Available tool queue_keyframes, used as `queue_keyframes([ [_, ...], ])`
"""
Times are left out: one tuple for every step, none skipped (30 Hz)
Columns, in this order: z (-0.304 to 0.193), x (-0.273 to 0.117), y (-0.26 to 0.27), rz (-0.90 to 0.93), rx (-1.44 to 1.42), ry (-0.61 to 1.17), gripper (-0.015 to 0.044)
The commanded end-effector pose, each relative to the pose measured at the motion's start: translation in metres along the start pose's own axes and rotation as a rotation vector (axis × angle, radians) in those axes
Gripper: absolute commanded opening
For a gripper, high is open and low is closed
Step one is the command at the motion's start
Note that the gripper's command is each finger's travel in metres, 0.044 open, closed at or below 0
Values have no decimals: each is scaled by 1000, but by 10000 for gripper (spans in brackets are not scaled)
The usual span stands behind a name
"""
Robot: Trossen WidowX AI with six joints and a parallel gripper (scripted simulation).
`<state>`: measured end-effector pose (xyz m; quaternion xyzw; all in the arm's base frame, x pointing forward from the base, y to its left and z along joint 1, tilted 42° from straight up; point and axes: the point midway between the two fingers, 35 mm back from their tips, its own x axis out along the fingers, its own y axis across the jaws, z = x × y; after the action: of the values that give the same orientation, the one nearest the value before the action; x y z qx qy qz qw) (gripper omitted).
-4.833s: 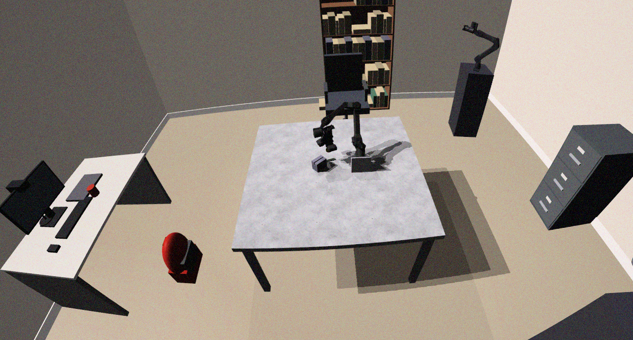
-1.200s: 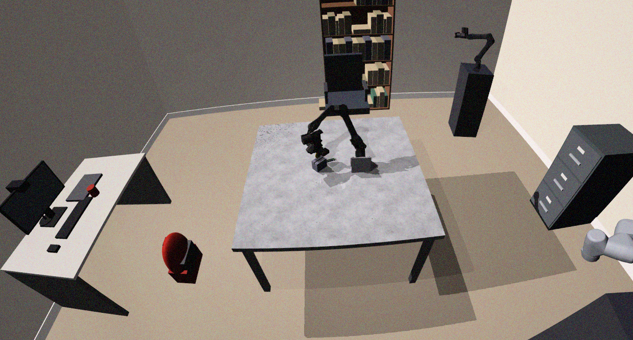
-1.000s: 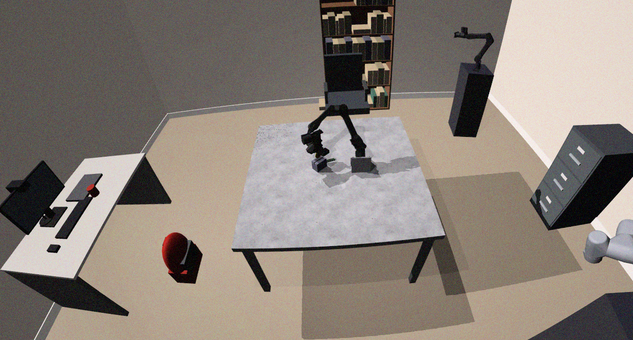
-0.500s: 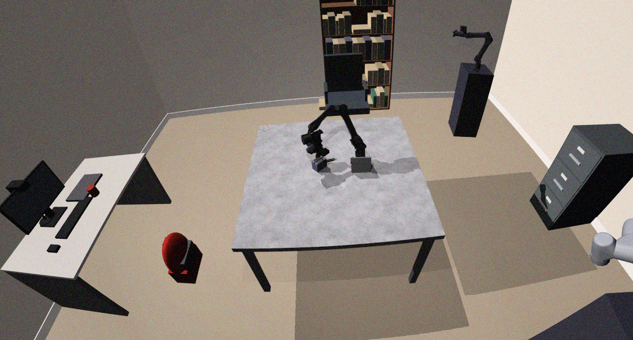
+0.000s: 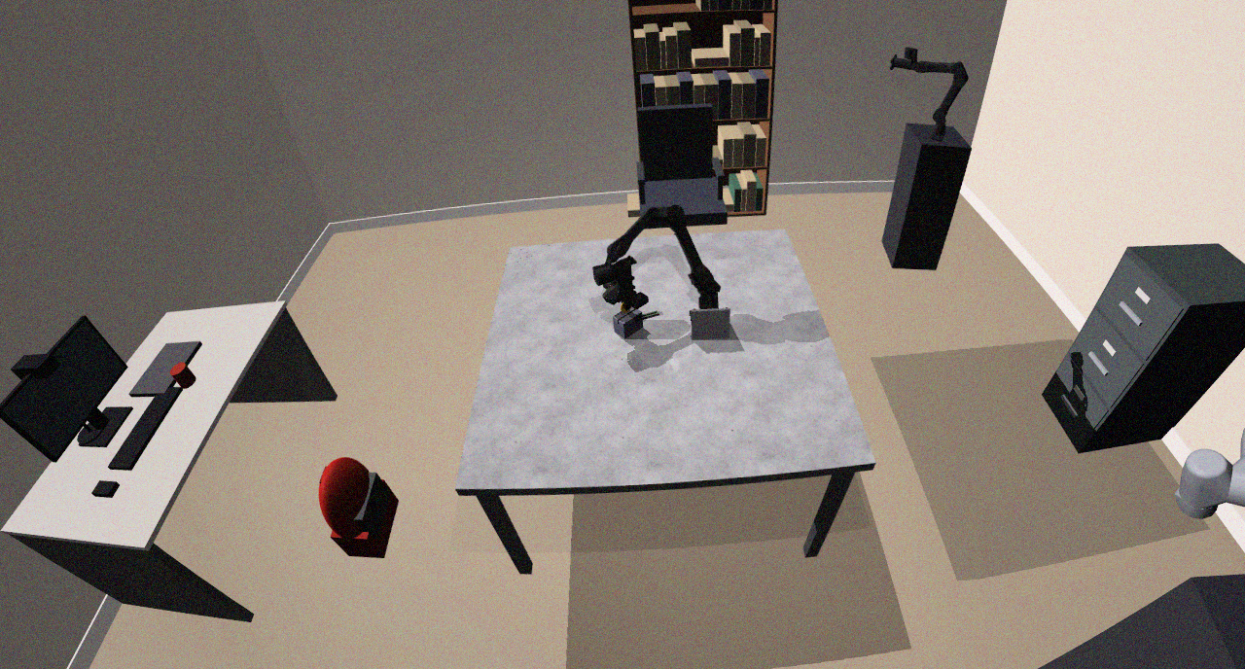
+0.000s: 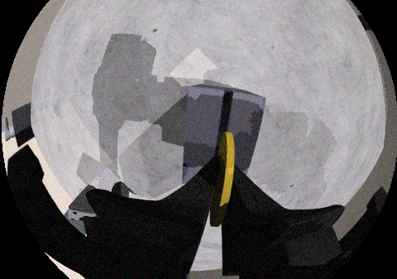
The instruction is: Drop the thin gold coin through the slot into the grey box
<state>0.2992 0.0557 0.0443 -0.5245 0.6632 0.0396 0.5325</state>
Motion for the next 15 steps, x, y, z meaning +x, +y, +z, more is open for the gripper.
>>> queue_keyframes([
  [-1,3,0,-2,-6,5,0],
  [-1,3,0,-2,-6,5,0],
  [-1,4,0,-2,-5,5,0],
  [-1,4,0,-2,-5,5,0],
  [-1,5,0,-2,-4,5,0],
  [0,5,0,-2,-4,5,0],
  [0,5,-1,-2,-4,5,0],
  [0,6,-1,-2,-4,5,0],
  [0,6,-1,-2,-4,5,0],
  [0,7,-1,-2,-4,5,0],
  [0,7,-1,-2,-4,5,0],
  [0,8,-1,-2,-4,5,0],
  [0,8,-1,-2,-4,5,0],
  [-1,9,-1,-2,-4,5,0],
  [-1,9,0,-2,-4,5,0],
])
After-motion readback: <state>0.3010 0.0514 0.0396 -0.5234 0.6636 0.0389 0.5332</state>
